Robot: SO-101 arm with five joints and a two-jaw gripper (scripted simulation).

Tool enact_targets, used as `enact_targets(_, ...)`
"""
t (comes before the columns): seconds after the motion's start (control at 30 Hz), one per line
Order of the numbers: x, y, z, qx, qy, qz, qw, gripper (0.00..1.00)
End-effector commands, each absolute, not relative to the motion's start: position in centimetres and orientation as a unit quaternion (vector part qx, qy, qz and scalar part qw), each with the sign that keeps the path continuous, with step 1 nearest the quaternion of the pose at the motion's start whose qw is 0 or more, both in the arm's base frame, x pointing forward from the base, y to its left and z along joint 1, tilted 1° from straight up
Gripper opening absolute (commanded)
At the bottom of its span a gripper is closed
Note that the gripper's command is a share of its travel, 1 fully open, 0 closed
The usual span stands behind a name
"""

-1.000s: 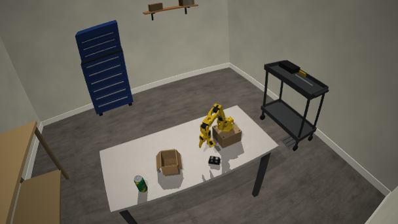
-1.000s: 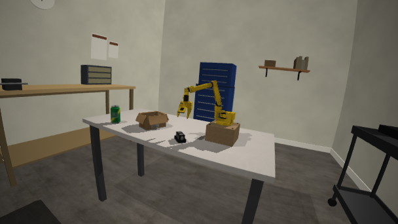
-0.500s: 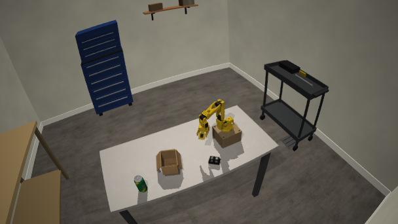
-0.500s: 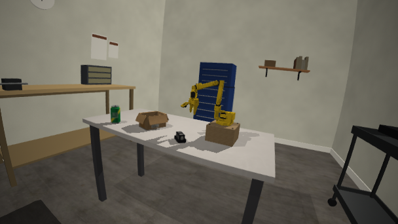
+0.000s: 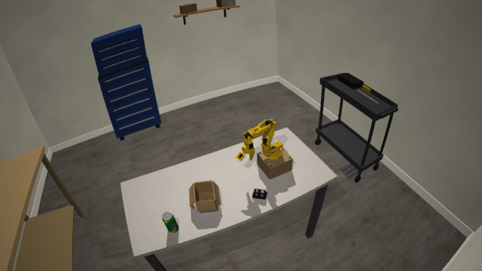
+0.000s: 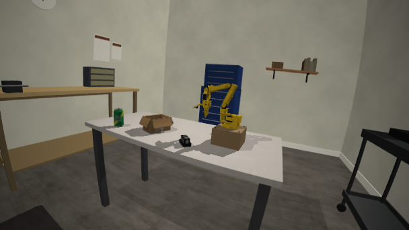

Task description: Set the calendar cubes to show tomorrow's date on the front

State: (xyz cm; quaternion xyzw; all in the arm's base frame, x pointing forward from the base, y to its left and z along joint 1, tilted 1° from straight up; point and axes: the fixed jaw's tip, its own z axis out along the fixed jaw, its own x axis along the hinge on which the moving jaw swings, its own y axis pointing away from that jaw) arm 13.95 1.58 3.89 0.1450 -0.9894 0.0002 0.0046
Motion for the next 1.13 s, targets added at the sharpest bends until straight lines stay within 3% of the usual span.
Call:
enact_targets(0.0, 13.51, 1.06, 3.96, 0.094, -0.996, 0.000, -0.002, 0.36)
enact_targets(1.1, 12.90, 0.48, 3.81, 0.024, -1.000, 0.000, -0.002, 0.36)
